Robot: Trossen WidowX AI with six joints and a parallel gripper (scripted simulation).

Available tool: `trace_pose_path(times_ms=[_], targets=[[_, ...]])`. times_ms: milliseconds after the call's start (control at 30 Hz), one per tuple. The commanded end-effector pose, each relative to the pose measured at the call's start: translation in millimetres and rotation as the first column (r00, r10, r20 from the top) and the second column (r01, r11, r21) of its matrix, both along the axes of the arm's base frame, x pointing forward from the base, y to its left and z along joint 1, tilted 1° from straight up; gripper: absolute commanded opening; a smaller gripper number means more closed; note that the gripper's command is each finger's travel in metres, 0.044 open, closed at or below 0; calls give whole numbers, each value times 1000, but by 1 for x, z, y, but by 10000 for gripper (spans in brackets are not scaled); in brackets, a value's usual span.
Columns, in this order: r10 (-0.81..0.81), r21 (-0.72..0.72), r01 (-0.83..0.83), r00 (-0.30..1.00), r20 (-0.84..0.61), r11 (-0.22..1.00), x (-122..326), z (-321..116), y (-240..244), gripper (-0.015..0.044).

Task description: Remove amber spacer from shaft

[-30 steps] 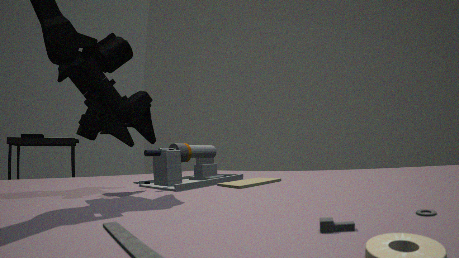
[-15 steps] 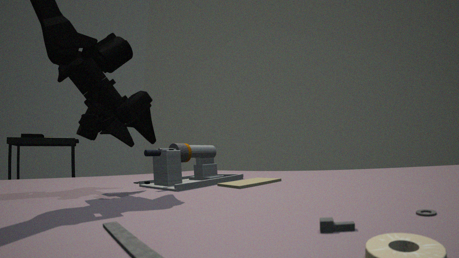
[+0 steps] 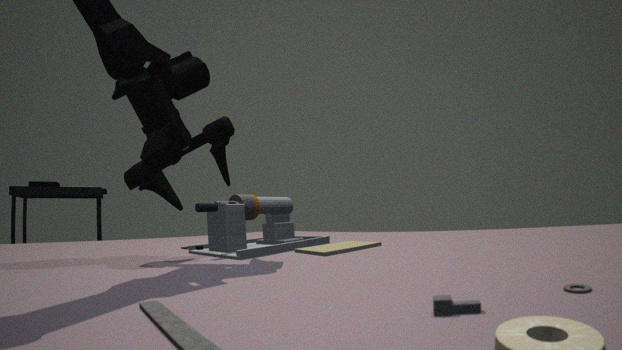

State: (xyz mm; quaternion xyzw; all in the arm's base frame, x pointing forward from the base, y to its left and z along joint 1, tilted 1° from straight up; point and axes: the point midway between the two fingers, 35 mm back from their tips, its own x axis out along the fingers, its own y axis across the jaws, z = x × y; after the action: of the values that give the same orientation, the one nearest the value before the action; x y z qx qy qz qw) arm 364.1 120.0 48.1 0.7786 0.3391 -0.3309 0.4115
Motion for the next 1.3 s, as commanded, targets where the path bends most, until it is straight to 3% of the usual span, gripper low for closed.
trace_pose_path(times_ms=[0, 167, 333, 533, 733, 800, 1267], targets=[[442, -317, -440, 894, -69, 840, 12, 1, 7, 440], [746, -472, -741, 625, -227, 478, 19, 4, 11, 440], [882, -493, -869, 255, -396, 30, 22, 8, 12, 440], [848, -411, -838, -108, -520, -359, 21, 13, 9, 440], [689, -309, -659, -450, -568, -686, 19, 18, 6, 440], [644, -292, -607, -510, -570, -739, 19, 19, 5, 440], [643, -291, -605, -512, -570, -741, 19, 19, 5, 440]])
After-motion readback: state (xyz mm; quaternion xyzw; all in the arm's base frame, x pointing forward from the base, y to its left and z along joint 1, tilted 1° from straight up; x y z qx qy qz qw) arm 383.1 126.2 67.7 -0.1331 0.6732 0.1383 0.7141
